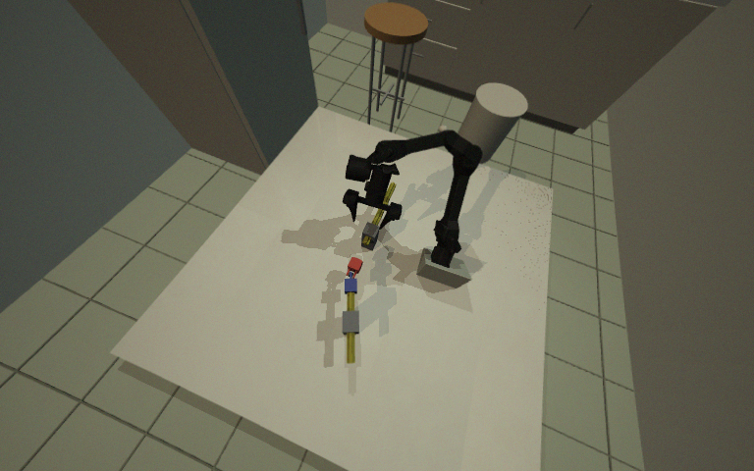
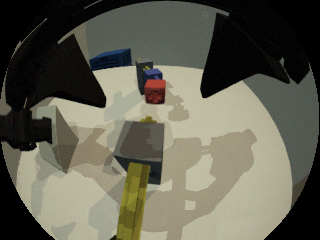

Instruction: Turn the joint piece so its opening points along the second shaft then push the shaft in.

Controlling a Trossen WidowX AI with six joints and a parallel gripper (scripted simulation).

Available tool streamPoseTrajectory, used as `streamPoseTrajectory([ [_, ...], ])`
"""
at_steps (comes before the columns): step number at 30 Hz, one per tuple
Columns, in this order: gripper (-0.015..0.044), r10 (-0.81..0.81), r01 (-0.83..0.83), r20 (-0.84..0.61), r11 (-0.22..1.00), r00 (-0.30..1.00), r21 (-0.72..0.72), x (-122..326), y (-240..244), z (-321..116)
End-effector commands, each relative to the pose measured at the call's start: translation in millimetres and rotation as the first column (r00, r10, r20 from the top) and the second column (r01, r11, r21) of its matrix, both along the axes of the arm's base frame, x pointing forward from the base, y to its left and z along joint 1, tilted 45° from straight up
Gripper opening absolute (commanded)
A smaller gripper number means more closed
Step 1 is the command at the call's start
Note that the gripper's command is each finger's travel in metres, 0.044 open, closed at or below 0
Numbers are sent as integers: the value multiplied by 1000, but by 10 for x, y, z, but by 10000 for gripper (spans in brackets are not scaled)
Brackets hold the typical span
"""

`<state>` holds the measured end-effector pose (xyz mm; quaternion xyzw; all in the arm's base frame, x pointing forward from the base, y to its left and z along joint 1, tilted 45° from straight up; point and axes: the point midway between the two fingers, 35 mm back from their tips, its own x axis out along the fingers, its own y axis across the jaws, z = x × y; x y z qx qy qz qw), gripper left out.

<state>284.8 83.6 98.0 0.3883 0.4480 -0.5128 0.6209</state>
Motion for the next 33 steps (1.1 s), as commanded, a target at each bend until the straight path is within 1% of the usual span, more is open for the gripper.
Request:
streamPoseTrajectory([
  [1, 440, 102, -104, -26, 993, 994, -52, 69, -294, 266],
  [9, 440, 309, -329, -147, 934, 940, -138, 53, -875, 791],
  [18, 440, 471, -541, -327, 824, 819, -170, -170, -1459, 1336],
  [26, 440, 469, -540, -330, 824, 820, -172, -176, -1472, 1343],
  [33, 440, 286, -357, -273, 896, 919, -263, -141, -1579, 1212],
])
